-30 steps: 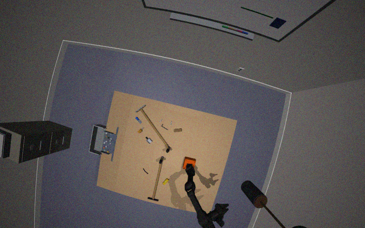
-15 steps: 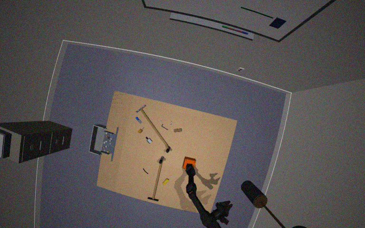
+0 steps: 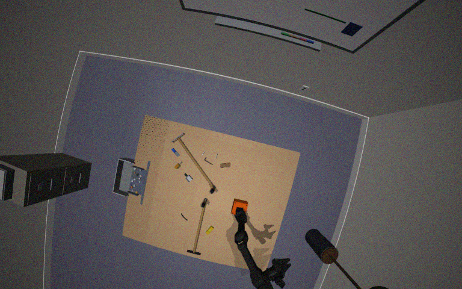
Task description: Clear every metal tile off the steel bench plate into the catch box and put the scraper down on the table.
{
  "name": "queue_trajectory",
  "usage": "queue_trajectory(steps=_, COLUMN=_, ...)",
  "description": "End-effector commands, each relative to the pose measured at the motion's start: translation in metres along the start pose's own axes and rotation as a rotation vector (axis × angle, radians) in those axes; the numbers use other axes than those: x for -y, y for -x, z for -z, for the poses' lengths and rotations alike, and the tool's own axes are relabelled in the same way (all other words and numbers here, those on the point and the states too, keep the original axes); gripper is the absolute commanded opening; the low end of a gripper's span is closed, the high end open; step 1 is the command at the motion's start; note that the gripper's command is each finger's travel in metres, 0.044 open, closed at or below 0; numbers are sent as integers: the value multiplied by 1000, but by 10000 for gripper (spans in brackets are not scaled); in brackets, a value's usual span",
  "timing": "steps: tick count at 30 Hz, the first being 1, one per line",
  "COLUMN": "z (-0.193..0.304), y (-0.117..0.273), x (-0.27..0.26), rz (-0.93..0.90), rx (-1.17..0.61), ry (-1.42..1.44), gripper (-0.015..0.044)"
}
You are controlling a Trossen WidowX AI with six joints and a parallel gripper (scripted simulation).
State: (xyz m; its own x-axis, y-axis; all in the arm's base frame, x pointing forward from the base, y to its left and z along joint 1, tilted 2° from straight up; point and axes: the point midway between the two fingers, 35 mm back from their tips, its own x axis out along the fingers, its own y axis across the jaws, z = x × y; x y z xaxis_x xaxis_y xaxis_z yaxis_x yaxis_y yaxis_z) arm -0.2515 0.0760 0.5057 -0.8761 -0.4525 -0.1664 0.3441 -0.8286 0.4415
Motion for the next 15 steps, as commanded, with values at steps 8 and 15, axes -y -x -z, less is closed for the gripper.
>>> queue_trajectory(steps=8, z=-1, y=29, x=25, rz=187, rx=57, ry=-17, gripper=440)
queue_trajectory(steps=15, z=-1, y=48, x=41, rz=295, rx=92, ry=-29, gripper=440)
